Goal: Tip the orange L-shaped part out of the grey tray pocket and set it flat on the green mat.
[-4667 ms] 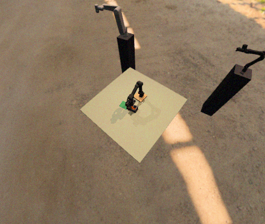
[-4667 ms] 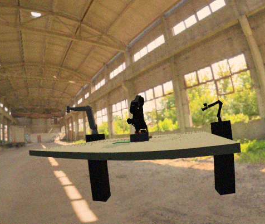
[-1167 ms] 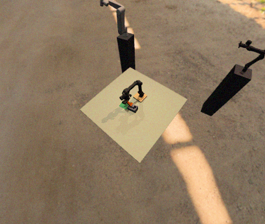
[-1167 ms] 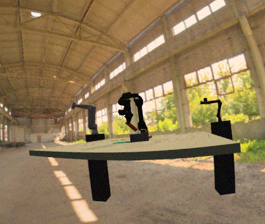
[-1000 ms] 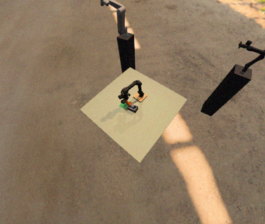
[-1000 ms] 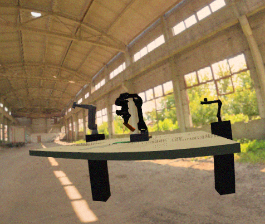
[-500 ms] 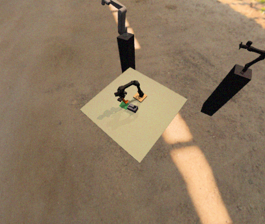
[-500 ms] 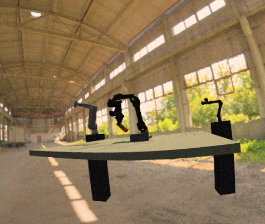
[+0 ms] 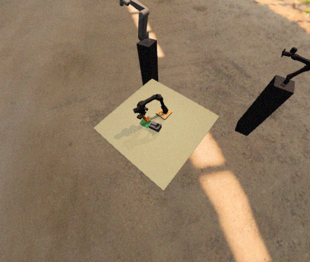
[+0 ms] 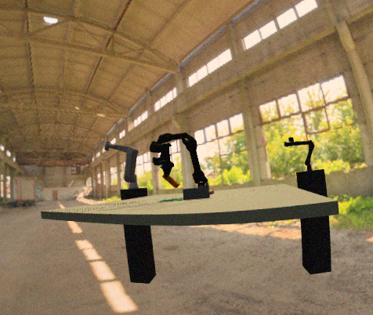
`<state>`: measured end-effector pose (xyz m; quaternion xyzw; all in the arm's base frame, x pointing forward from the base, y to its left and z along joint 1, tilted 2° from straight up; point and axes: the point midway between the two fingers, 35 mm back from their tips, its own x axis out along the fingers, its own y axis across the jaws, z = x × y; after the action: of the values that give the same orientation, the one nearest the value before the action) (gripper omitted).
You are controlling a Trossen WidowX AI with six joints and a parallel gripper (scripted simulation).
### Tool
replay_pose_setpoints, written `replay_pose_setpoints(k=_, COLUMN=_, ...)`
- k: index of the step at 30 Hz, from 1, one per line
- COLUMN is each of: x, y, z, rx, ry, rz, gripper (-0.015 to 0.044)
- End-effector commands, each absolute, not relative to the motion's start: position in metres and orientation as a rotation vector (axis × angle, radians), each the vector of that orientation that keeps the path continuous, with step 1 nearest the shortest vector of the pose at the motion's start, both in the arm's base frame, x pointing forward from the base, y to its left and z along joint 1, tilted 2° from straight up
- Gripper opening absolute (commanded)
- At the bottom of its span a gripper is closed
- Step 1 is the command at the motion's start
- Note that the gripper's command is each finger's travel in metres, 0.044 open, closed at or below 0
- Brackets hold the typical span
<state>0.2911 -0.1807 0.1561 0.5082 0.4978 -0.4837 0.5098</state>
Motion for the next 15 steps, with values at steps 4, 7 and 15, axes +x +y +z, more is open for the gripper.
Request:
replay_pose_setpoints(k=4, x=0.29, y=-0.18, z=0.143, rx=1.221, ry=1.207, rz=-1.165, gripper=0.0)
replay_pose_setpoints(k=7, x=0.291, y=-0.18, z=0.138, rx=1.221, ry=1.207, rz=-1.165, gripper=0.0)
replay_pose_setpoints(k=15, x=0.291, y=-0.18, z=0.126, rx=1.221, ry=1.207, rz=-1.165, gripper=0.0)
